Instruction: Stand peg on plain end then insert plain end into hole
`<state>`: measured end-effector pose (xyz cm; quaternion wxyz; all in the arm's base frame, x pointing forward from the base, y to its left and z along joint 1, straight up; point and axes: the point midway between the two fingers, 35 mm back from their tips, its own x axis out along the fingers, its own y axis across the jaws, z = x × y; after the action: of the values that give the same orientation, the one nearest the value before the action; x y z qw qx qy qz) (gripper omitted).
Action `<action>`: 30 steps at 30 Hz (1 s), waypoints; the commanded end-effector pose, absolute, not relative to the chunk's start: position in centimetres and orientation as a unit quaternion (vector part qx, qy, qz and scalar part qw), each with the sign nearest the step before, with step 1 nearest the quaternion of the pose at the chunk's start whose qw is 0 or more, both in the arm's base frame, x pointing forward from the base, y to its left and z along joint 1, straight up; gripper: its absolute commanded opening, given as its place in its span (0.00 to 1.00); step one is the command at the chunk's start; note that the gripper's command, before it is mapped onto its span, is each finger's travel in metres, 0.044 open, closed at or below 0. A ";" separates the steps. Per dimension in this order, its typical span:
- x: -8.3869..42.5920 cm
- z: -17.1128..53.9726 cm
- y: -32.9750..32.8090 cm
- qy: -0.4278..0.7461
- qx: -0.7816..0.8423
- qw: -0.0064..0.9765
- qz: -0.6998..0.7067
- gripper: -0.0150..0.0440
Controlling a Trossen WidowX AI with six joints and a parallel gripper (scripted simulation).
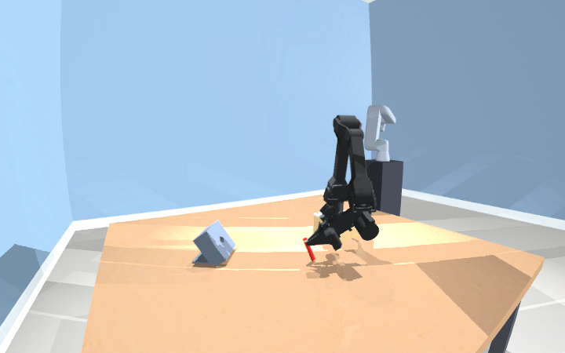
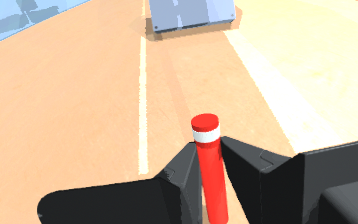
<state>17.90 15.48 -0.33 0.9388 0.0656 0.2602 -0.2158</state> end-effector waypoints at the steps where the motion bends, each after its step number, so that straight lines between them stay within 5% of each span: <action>1: 17.8 -0.3 15.8 0.244 0.065 0.943 -0.216 0.34; 30: 16.5 -0.6 16.4 0.167 0.047 0.960 -0.220 0.34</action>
<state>16.50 16.37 -0.52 0.9605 0.0474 0.1642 -0.2198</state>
